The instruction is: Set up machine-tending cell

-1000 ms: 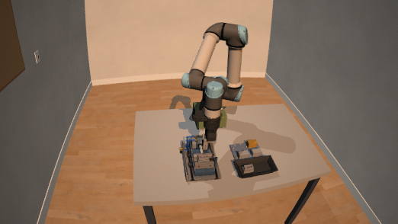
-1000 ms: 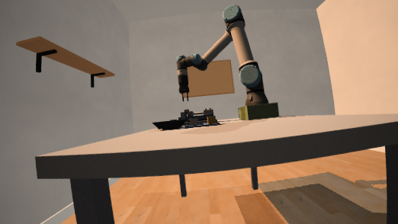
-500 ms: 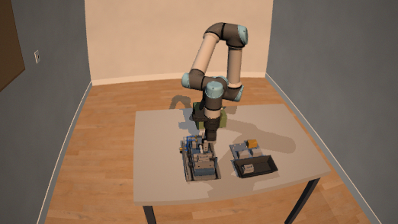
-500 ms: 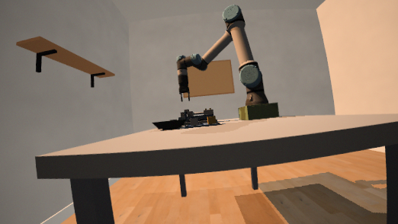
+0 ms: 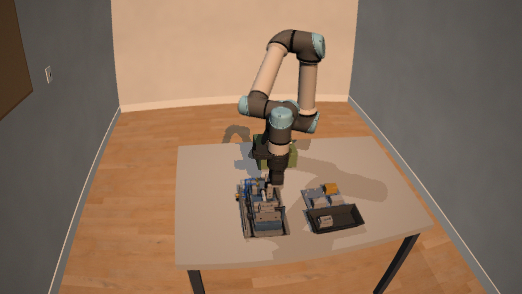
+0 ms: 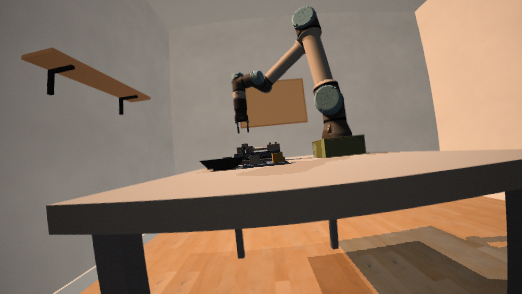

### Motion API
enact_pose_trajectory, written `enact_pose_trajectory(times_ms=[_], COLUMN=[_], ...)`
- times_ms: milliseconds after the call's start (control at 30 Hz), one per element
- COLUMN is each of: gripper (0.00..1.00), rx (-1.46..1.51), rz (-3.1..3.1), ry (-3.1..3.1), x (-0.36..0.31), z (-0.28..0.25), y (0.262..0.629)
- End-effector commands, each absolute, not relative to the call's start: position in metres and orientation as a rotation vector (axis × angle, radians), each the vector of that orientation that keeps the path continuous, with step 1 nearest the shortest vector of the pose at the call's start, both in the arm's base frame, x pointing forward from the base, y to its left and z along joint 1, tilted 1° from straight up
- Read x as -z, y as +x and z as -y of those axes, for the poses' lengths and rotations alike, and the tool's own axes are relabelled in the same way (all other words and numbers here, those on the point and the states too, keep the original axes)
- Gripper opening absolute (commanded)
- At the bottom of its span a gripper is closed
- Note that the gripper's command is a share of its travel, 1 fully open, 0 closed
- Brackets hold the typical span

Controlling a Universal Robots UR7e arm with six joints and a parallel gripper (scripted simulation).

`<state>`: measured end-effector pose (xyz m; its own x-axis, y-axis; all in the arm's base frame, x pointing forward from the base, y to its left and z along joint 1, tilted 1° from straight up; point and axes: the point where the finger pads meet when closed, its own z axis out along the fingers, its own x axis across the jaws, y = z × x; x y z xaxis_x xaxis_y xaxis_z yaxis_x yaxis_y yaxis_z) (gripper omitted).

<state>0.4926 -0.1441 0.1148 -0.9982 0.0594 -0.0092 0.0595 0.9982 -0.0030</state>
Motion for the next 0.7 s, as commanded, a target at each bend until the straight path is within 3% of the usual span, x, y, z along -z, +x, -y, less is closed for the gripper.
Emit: enact_pose_trajectory(times_ms=[0, 667], gripper=[1.0, 1.0], rx=[0.003, 0.001], rz=[-3.132, -3.134], ry=[0.091, 0.083], x=[-0.112, -0.089], z=[0.144, 0.145], y=[0.491, 0.491])
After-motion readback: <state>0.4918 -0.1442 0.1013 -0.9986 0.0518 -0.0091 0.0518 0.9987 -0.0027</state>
